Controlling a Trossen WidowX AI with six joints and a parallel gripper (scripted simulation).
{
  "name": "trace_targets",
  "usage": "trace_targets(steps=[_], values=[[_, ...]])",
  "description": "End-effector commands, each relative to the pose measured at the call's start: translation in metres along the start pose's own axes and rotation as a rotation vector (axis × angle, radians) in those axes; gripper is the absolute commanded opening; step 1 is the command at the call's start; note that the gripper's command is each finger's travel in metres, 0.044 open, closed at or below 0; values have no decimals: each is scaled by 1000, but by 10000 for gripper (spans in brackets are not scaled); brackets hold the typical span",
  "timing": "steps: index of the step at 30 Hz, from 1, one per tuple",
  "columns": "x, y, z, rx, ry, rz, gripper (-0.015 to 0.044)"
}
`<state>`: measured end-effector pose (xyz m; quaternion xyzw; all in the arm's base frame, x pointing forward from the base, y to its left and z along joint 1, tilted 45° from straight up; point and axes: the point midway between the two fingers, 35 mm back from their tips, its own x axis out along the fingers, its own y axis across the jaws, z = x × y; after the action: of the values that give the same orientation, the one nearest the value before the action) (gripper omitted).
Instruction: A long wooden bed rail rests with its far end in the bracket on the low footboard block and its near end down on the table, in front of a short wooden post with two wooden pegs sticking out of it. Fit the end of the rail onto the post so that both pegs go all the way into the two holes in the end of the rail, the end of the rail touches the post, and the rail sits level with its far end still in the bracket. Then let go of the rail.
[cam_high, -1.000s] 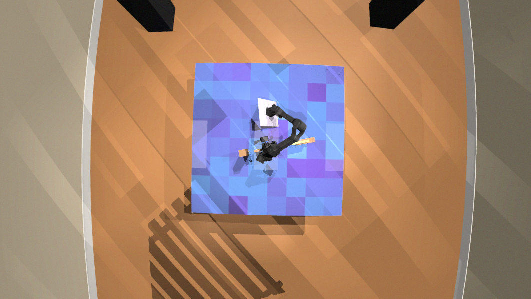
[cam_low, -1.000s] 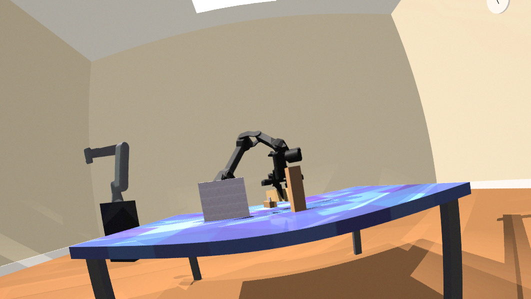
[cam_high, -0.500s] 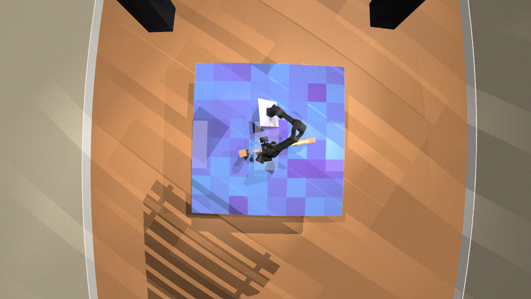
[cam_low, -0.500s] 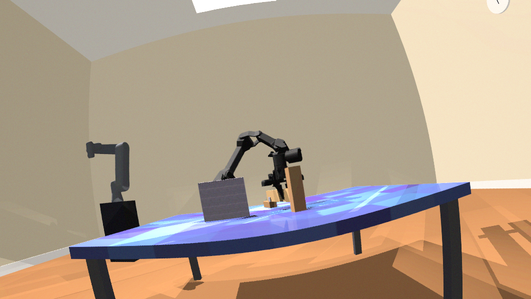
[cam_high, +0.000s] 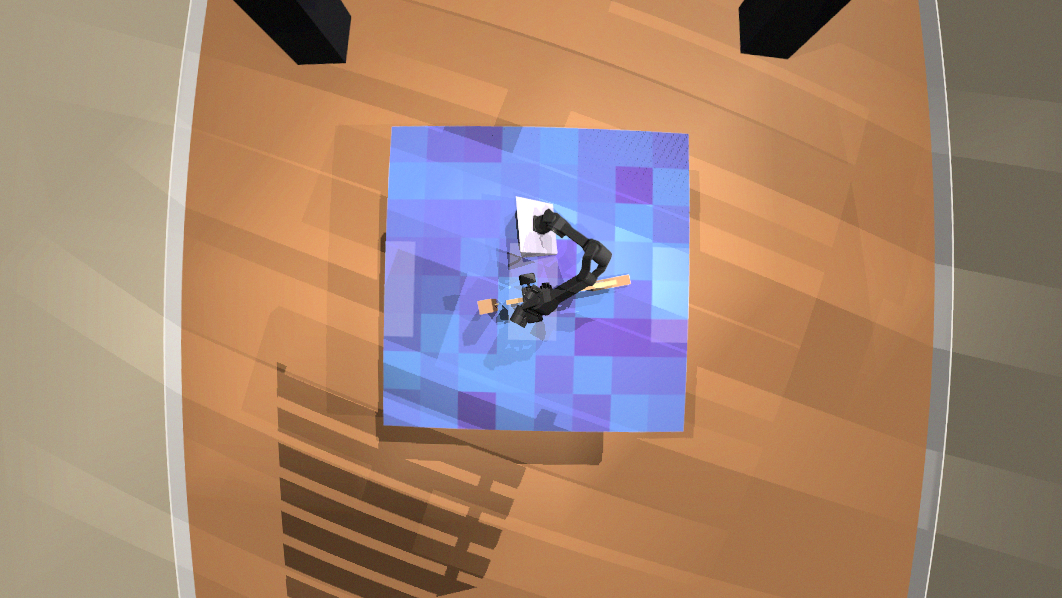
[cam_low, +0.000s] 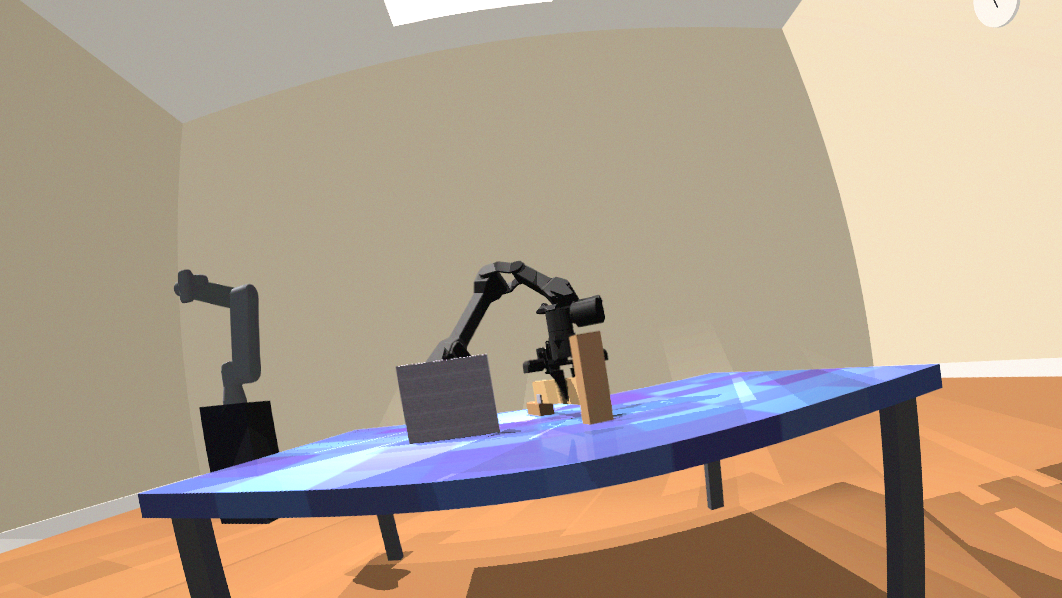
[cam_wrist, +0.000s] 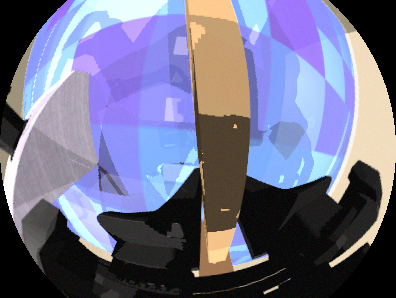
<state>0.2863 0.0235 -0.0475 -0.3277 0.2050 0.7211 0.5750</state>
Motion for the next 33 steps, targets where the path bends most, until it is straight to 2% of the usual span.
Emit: trace_targets(steps=[1, 33], values=[[-3, 0, -4, -2, 6, -6, 0], [-3, -1, -13, -2, 7, -6, 0]])
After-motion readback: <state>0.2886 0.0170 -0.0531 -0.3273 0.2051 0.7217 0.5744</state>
